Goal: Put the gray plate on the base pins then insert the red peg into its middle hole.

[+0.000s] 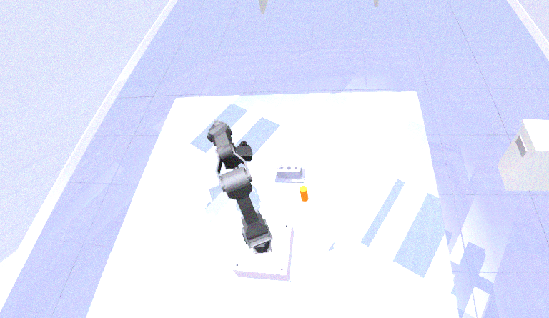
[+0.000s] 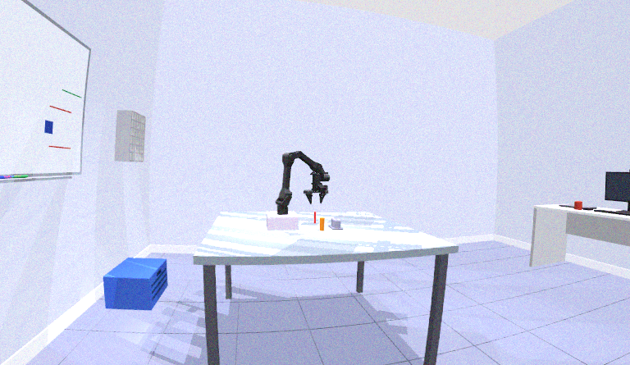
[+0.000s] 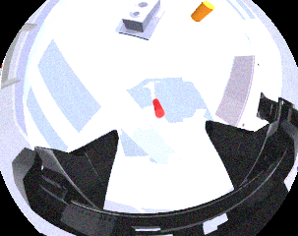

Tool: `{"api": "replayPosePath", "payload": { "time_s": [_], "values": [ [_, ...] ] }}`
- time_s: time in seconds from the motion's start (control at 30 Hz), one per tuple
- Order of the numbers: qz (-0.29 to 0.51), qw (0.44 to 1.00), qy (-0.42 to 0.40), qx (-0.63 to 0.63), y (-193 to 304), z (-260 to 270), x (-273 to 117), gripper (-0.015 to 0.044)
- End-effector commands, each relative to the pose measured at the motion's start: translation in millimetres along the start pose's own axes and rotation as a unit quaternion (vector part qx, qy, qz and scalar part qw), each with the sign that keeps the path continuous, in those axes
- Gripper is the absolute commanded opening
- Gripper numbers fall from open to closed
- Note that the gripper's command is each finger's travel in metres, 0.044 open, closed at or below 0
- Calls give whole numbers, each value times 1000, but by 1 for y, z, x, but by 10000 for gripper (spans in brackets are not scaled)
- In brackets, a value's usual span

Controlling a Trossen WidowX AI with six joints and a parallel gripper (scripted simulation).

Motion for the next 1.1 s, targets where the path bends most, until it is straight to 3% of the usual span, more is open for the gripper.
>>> {"api": "replayPosePath", "payload": {
  "time_s": [0.0,1.07],
  "values": [
    [2,1000,0,6,1,-1,17,440],
    [2,1000,0,6,2,0,70,440]
  ]
}}
Point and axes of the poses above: the point midway between the two fingers, 35 mm back from their tips, its own x axis out along the fingers, its own z axis across the jaws, y = z × x, the point moved 1 cm from there along -x, back along the fingers, and after that the axes turned 3 degrees about -x, right-handed, at the moved point
